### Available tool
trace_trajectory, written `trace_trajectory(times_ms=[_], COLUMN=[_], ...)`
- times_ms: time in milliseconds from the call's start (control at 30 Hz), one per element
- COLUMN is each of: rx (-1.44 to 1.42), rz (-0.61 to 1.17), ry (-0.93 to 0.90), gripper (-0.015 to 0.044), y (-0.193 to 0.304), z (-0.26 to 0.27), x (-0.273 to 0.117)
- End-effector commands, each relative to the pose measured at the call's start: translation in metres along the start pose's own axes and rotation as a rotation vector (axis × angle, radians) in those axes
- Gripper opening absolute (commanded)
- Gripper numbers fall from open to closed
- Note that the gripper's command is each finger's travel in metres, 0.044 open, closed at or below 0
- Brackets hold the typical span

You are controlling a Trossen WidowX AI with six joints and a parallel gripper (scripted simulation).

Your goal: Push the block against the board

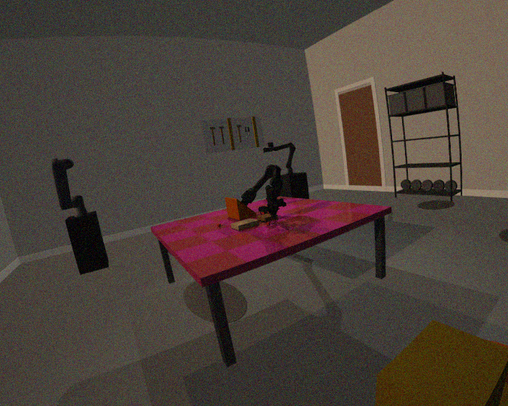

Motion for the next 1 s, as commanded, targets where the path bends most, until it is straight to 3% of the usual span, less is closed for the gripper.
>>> trace_trajectory(times_ms=[0,533,700,967], rx=[0.01,0.009,0.009,-0.035], rz=[0.012,0.011,0.01,-0.008], ry=[-0.003,-0.003,0.0,-0.003], gripper=[0.0,0.0,0.0,0.0], y=[-0.006,-0.029,-0.028,-0.027], z=[-0.002,-0.002,-0.001,-0.001], x=[0.004,0.005,-0.048,-0.05])
Point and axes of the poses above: the point midway between the two fingers, 35 mm back from their tips, its own x axis out along the fingers, its own z axis across the jaws, y = z × x, the point moved 1 cm from there along -x, back along the fingers, and after that the axes turned 1 degree about x, right-handed, at the moved point
